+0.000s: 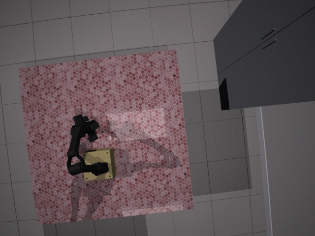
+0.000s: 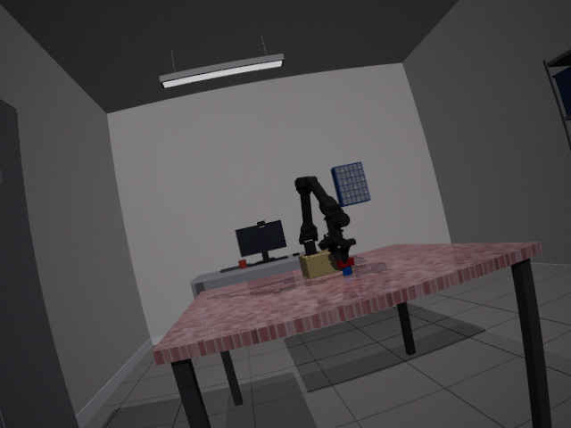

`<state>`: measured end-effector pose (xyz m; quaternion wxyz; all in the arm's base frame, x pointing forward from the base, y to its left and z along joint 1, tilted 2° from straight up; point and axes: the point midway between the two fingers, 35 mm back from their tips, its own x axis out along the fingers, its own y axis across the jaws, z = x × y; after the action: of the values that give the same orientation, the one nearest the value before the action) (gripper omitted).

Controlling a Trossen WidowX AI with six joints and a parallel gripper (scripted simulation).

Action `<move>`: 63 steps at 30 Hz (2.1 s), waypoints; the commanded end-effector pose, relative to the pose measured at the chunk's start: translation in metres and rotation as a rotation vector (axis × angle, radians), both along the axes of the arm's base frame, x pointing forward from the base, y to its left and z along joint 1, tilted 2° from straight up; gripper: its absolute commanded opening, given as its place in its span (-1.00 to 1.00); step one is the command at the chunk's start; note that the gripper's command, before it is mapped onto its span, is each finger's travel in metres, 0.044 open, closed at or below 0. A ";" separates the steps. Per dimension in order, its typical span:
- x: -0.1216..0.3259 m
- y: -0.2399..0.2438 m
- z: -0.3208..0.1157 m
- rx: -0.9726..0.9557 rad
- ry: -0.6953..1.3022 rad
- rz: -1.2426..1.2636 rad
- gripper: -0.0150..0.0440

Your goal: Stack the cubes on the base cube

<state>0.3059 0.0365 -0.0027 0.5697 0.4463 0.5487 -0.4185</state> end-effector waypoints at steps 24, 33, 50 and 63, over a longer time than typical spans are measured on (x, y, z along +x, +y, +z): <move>-0.001 0.000 0.018 0.000 0.000 0.000 0.20; -0.001 0.000 0.034 0.000 0.000 0.000 0.20; -0.003 -0.001 0.063 0.000 0.000 0.000 0.20; -0.004 -0.001 0.072 0.000 0.004 -0.001 0.86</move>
<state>0.3006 0.0357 0.0672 0.5675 0.4447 0.5506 -0.4207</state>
